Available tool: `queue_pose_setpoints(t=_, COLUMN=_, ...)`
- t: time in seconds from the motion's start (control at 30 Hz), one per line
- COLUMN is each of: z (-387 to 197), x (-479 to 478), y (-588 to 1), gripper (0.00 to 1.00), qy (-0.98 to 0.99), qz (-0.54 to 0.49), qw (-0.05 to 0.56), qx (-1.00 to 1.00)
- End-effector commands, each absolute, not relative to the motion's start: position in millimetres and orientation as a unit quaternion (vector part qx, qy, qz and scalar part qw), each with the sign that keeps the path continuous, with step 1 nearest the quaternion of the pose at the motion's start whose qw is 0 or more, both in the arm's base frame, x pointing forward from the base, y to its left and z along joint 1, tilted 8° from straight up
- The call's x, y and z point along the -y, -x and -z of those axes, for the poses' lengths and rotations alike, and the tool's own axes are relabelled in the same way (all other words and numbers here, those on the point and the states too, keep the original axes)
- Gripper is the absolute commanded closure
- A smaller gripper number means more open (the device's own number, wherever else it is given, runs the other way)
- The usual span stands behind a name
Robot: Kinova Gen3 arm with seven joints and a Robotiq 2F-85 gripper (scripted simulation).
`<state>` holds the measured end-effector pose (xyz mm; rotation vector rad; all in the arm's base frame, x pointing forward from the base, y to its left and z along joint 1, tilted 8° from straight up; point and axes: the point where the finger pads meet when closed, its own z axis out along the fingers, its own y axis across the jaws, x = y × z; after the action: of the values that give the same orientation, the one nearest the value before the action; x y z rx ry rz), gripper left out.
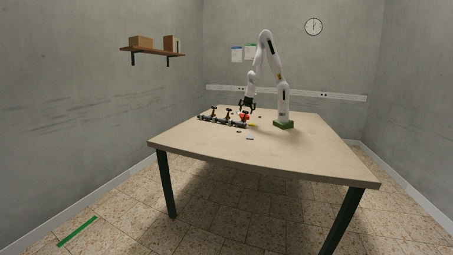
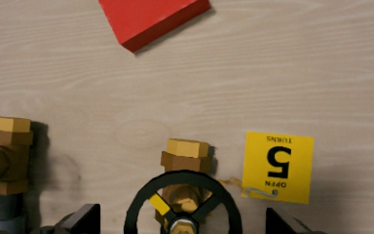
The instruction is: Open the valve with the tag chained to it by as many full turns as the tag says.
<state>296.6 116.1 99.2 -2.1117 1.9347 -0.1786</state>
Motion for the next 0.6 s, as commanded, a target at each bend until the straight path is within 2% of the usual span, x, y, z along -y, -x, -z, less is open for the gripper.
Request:
queue_pose_setpoints(t=0.0, z=-99.5, x=-116.2, y=-296.8, gripper=0.0, qy=0.729, qz=0.062, qw=0.136, qx=-0.668)
queue_pose_setpoints(t=0.57, z=-99.5, x=-116.2, y=-296.8, gripper=0.0, qy=0.697, qz=0.055, qw=0.139, qx=-0.701)
